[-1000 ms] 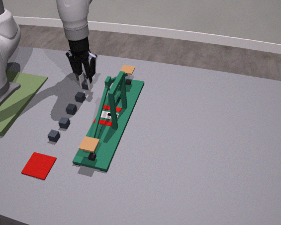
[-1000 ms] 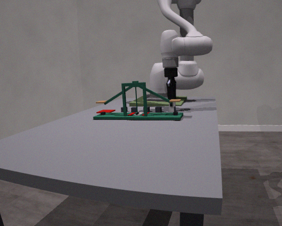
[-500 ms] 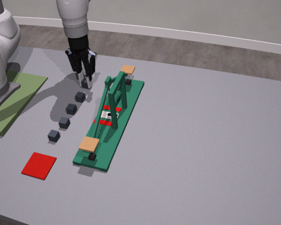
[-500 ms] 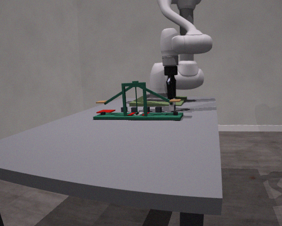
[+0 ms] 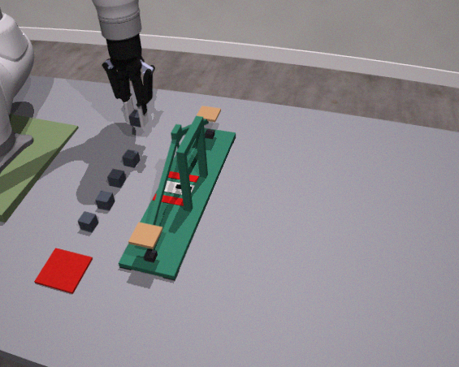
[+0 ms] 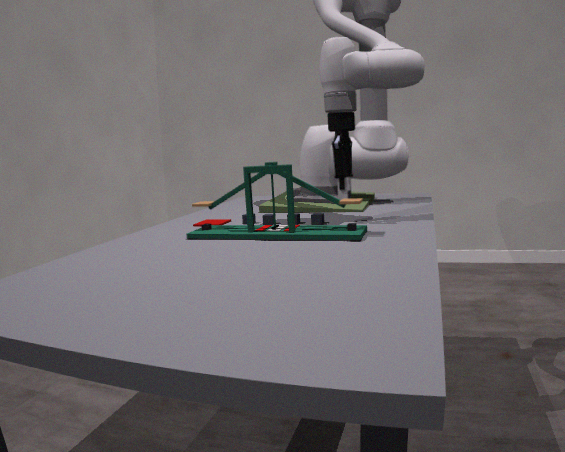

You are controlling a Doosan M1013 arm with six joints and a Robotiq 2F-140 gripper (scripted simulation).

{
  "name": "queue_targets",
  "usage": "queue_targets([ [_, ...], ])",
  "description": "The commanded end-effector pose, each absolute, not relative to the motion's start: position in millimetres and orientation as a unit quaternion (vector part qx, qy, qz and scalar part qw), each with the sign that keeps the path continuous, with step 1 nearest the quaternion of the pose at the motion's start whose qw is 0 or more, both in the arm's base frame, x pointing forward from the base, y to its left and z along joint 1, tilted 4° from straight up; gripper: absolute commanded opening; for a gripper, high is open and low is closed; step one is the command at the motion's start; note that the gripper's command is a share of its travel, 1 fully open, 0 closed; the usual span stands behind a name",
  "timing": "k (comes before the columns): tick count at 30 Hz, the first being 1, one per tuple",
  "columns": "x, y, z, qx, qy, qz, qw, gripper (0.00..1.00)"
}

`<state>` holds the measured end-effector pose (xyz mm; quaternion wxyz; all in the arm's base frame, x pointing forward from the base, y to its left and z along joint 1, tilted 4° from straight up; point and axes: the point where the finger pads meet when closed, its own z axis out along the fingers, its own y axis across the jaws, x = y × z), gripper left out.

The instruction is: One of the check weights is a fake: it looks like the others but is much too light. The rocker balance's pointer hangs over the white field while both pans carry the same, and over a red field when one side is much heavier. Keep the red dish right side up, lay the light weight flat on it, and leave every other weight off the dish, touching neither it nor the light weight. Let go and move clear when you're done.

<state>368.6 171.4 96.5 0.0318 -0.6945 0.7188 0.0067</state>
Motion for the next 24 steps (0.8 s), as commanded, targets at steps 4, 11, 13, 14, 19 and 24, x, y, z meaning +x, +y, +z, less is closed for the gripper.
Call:
queue_targets([
  [4, 368.3, 171.1, 102.0, -0.694, 0.719, 0.007, 0.032, 0.24],
  [11, 368.3, 171.1, 102.0, -0.695, 0.718, 0.007, 0.032, 0.24],
  [13, 368.3, 171.2, 102.3, -0.696, 0.717, 0.007, 0.032, 0.24],
  [14, 368.3, 171.3, 102.5, -0.698, 0.715, 0.007, 0.032, 0.24],
  [19, 368.2, 172.5, 105.2, -0.716, 0.697, 0.006, 0.032, 0.24],
  [24, 367.8, 177.9, 117.2, -0.723, 0.690, 0.006, 0.032, 0.24],
])
